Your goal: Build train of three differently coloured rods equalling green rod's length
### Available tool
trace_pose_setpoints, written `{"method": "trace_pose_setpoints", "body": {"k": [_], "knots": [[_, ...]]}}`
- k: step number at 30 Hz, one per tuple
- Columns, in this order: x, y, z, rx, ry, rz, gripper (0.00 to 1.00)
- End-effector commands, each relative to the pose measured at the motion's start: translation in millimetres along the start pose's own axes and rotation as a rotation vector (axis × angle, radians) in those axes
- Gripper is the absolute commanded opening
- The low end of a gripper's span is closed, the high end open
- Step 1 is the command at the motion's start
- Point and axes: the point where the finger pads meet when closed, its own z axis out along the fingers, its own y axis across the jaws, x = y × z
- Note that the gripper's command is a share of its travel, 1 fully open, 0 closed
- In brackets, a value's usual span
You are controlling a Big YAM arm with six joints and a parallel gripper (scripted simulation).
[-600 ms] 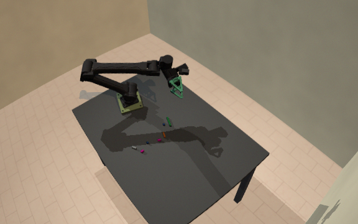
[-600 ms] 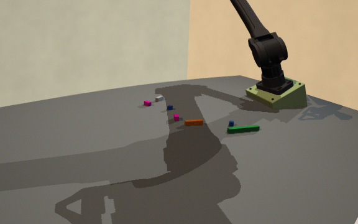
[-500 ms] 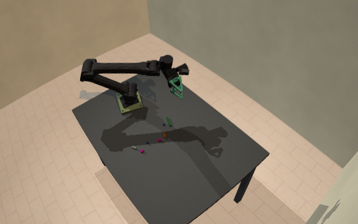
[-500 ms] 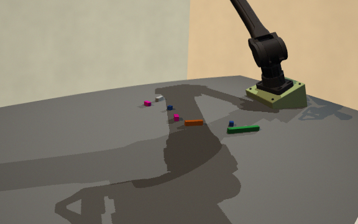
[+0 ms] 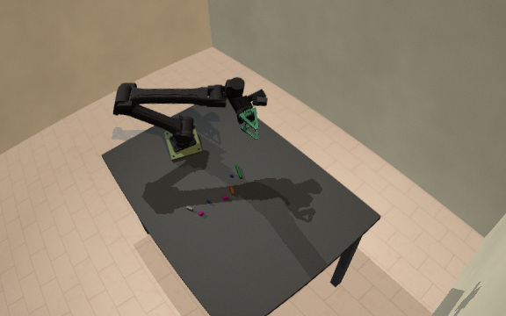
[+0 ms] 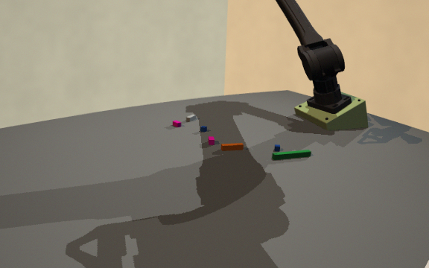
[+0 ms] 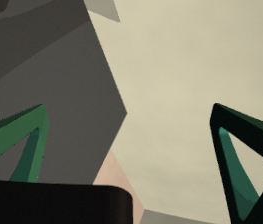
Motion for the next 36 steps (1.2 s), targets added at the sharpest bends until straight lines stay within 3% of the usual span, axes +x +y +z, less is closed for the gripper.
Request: {"method": "trace_pose_setpoints", "body": {"k": [1, 7, 13, 17, 20, 26, 28, 33, 34, 36], "knots": [[-2.2, -23.6, -1.1, 0.023, -0.006, 0.057, 1.00], [1.1, -17.1, 9.0, 0.007, 0.011, 0.077, 1.00], [15.2, -13.4, 31.1, -0.015, 0.043, 0.206, 1.00], [15.8, -21.3, 23.8, -0.006, 0.025, 0.227, 1.00], [23.8, -11.1, 42.3, -0.028, 0.063, 0.276, 1.00], [19.3, -18.9, 35.1, -0.015, 0.035, 0.303, 1.00], [35.0, -8.1, 55.1, -0.043, 0.088, 0.360, 1.00], [35.0, -8.1, 55.1, -0.043, 0.088, 0.360, 1.00], [30.7, -14.9, 46.7, -0.036, 0.061, 0.378, 1.00], [30.2, -15.8, 47.2, -0.031, 0.060, 0.384, 1.00]]}}
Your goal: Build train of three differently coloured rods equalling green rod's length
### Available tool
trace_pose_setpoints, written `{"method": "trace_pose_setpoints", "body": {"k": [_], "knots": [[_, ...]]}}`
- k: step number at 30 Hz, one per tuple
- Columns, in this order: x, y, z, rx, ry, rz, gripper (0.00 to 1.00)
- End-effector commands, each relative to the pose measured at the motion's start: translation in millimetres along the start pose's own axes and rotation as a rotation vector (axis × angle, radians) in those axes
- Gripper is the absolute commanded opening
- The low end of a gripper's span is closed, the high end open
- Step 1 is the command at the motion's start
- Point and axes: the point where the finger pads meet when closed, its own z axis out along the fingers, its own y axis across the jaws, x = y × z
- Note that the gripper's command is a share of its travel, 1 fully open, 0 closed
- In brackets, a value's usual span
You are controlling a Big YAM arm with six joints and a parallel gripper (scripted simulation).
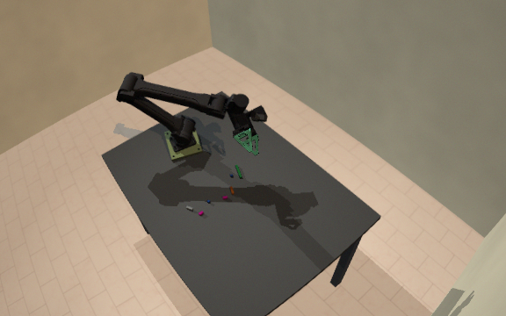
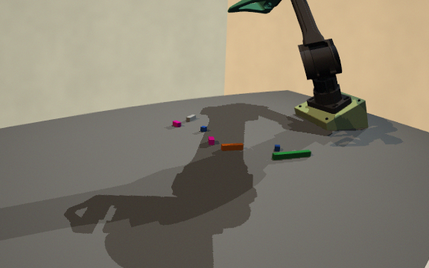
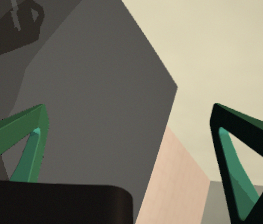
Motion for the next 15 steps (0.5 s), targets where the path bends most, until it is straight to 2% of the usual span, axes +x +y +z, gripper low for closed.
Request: {"method": "trace_pose_setpoints", "body": {"k": [1, 2, 3, 4, 8, 9, 10, 15], "knots": [[-23.7, -37.0, -8.5, 0.034, -0.047, 0.105, 1.00], [-10.2, -31.8, 6.9, 0.020, -0.002, 0.132, 1.00], [-10.2, -31.8, 6.9, 0.020, -0.002, 0.132, 1.00], [-2.1, -30.0, 14.9, 0.008, 0.016, 0.180, 1.00], [-1.3, -33.7, 12.8, 0.014, 0.013, 0.187, 1.00], [-7.9, -32.9, 6.6, 0.006, -0.011, 0.191, 1.00], [-9.6, -36.2, 6.3, 0.017, -0.018, 0.206, 1.00], [-10.1, -34.2, 8.6, 0.017, -0.014, 0.204, 1.00]]}}
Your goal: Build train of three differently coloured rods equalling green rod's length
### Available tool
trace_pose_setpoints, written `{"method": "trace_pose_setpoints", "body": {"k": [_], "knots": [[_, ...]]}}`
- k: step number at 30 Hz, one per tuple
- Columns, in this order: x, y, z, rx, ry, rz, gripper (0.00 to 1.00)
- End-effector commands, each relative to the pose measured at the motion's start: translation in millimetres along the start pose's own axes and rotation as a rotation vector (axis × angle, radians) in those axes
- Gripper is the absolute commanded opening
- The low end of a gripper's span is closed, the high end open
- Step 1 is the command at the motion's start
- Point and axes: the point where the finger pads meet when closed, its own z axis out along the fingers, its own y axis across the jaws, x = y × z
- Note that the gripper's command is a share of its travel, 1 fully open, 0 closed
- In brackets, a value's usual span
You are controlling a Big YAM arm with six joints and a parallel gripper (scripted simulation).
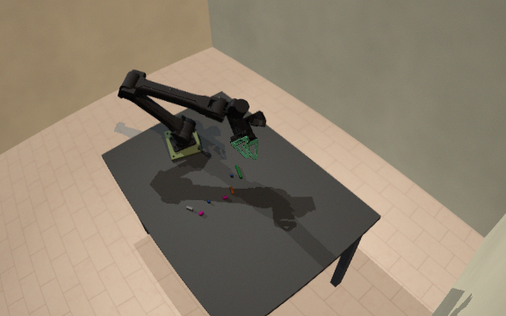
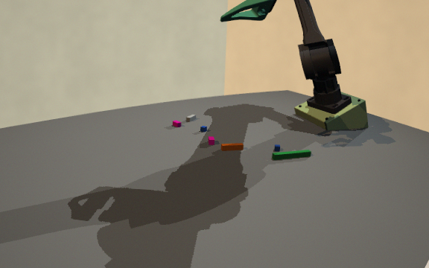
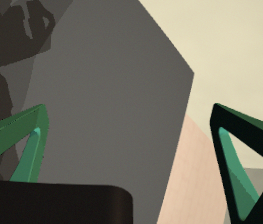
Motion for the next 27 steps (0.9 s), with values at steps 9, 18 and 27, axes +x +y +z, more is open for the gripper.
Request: {"method": "trace_pose_setpoints", "body": {"k": [9, 18, 27], "knots": [[-12.3, -31.5, 7.3, 0.020, -0.002, 0.129, 1.00], [-18.8, -34.1, 0.7, 0.022, -0.028, 0.145, 1.00], [-10.0, -33.5, 9.1, 0.011, -0.007, 0.202, 1.00]]}}
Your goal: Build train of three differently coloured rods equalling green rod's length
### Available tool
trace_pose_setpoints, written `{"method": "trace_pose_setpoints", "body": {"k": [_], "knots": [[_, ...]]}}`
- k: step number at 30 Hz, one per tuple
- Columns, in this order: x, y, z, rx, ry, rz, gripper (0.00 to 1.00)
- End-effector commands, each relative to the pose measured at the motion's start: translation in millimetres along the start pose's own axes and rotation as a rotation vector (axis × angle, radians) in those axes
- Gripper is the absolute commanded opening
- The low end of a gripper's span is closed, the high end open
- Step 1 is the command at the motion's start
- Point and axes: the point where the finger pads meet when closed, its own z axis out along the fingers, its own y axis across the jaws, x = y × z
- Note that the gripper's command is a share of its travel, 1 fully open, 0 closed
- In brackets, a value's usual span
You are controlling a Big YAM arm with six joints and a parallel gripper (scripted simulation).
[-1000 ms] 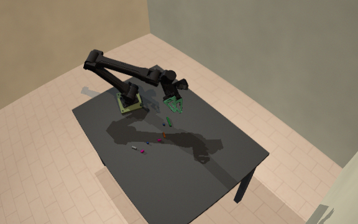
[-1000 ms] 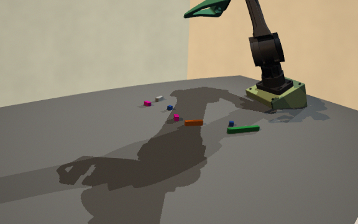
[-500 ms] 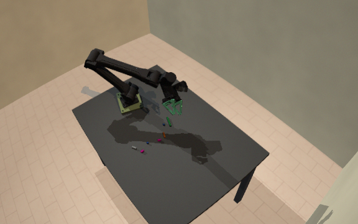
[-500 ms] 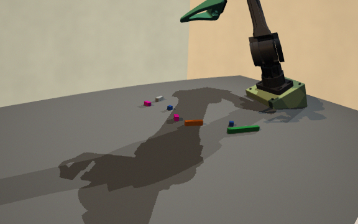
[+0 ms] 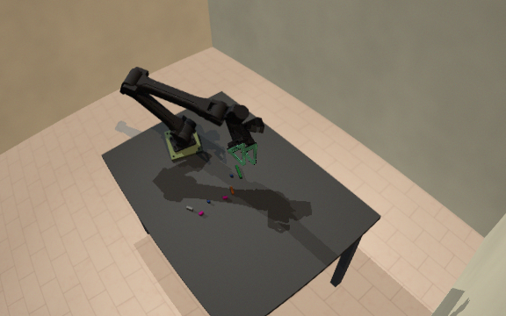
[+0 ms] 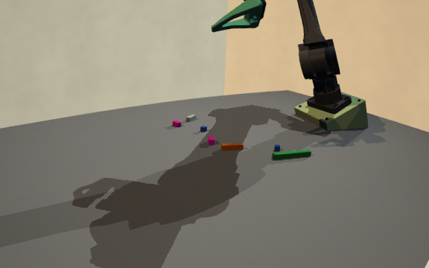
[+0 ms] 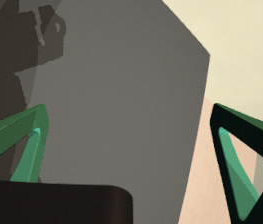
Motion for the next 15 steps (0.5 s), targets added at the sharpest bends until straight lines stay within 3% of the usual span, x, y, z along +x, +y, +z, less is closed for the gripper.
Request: {"method": "trace_pose_setpoints", "body": {"k": [1, 9, 10, 15], "knots": [[-32.4, -31.9, -9.6, 0.030, -0.058, 0.093, 1.00], [-32.4, -31.9, -9.6, 0.030, -0.058, 0.093, 1.00], [-14.6, -30.7, 6.8, 0.018, -0.003, 0.138, 1.00], [-17.5, -33.3, 2.9, 0.020, -0.016, 0.147, 1.00]]}}
